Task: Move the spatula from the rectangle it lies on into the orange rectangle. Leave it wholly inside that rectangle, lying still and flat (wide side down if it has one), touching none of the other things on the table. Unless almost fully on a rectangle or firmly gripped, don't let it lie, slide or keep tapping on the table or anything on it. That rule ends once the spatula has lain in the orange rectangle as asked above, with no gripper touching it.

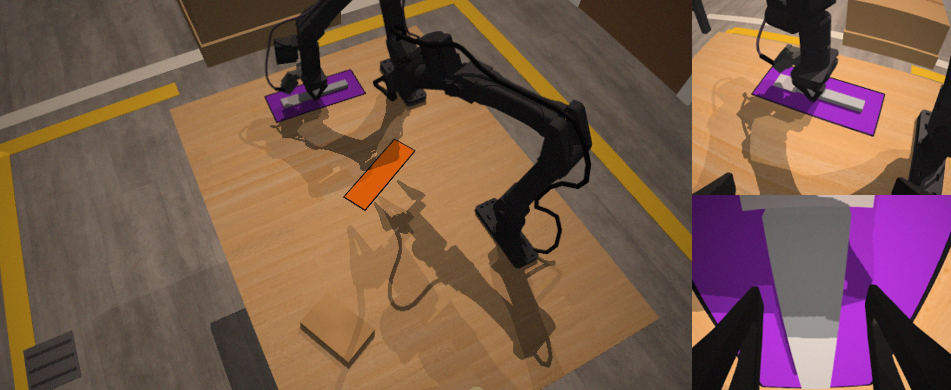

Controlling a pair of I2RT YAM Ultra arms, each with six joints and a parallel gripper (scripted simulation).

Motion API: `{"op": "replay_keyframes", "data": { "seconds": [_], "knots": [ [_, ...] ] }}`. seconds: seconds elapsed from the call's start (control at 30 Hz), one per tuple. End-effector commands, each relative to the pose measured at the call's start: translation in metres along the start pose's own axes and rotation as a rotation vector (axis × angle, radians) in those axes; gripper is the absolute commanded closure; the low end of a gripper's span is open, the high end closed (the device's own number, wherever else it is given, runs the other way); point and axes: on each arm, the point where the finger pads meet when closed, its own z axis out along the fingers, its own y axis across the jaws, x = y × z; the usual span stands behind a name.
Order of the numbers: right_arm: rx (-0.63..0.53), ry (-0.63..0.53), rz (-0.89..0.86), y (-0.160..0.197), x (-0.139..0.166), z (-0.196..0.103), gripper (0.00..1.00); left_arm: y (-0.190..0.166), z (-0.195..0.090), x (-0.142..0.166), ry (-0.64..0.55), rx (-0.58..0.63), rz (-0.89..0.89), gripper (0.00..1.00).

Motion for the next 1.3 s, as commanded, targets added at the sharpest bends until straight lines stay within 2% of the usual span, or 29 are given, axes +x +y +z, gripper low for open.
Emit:
{"op": "replay_keyframes", "data": {
  "seconds": [0.0, 0.03, 0.07, 0.13, 0.17, 0.23, 0.27, 0.4, 0.43, 0.5, 0.57, 0.67, 0.7, 0.73, 0.77, 0.9, 0.97, 1.13, 1.27],
  "knots": [
    [0.012, -0.027, -0.006, -0.001, -0.003, -0.003, 0.48, 0.003, -0.007, -0.005, -0.015, -0.012, -0.002, 0.00],
    [0.012, -0.027, -0.006, -0.001, -0.003, -0.003, 0.48, 0.003, -0.007, -0.005, -0.015, -0.012, -0.002, 0.00],
    [0.012, -0.027, -0.006, -0.001, -0.003, -0.003, 0.52, 0.003, -0.007, -0.005, -0.015, -0.012, -0.002, 0.00],
    [0.005, -0.018, -0.002, -0.001, -0.003, -0.003, 0.52, 0.003, -0.007, -0.005, -0.015, -0.012, -0.002, 0.00],
    [0.005, -0.018, -0.002, -0.001, -0.003, -0.003, 0.56, 0.003, -0.007, -0.005, -0.015, -0.012, -0.002, 0.00],
    [0.005, -0.018, -0.002, -0.001, -0.003, -0.003, 0.56, 0.003, -0.007, -0.005, -0.015, -0.012, -0.002, 0.00],
    [0.005, -0.018, -0.002, -0.001, -0.003, -0.003, 0.61, 0.003, -0.007, -0.005, -0.015, -0.012, -0.002, 0.00],
    [0.005, -0.018, -0.002, -0.001, -0.003, -0.003, 0.61, 0.003, -0.007, -0.005, -0.015, -0.012, -0.002, 0.00],
    [0.005, -0.018, -0.002, -0.001, -0.003, -0.003, 0.65, 0.003, -0.007, -0.005, -0.015, -0.012, -0.002, 0.00],
    [0.005, -0.018, -0.002, -0.001, -0.003, -0.003, 0.65, 0.003, -0.007, -0.005, -0.015, -0.012, -0.002, 0.00],
    [0.005, -0.018, -0.002, -0.001, -0.003, -0.003, 0.88, 0.003, -0.007, -0.005, -0.015, -0.012, -0.002, 0.00],
    [0.005, -0.018, -0.002, -0.001, -0.003, -0.003, 0.88, 0.003, -0.007, -0.005, -0.015, -0.012, -0.002, 0.00],
    [0.005, -0.018, -0.002, -0.001, -0.003, -0.003, 0.99, 0.003, -0.007, -0.005, -0.015, -0.012, -0.002, 0.00],
    [0.005, -0.018, -0.002, -0.001, -0.003, -0.003, 0.88, 0.003, -0.007, -0.005, -0.015, -0.012, -0.002, 0.00],
    [0.008, -0.027, -0.002, -0.001, -0.004, -0.007, 0.81, 0.003, -0.007, -0.005, -0.015, -0.012, -0.002, 0.00],
    [0.007, -0.025, -0.002, -0.001, -0.004, -0.031, 0.81, 0.003, -0.007, -0.005, -0.015, -0.012, -0.002, 0.00],
    [0.007, -0.025, -0.002, -0.001, -0.004, -0.031, 0.81, 0.003, -0.007, -0.005, -0.015, -0.012, -0.002, 0.00],
    [0.007, -0.025, -0.002, -0.001, -0.003, -0.071, 0.81, 0.003, -0.007, -0.005, -0.015, -0.012, -0.002, 0.00],
    [0.007, -0.025, -0.002, 0.000, -0.002, -0.079, 0.81, 0.003, -0.007, -0.005, -0.015, -0.012, -0.002, 0.00]
  ]
}}
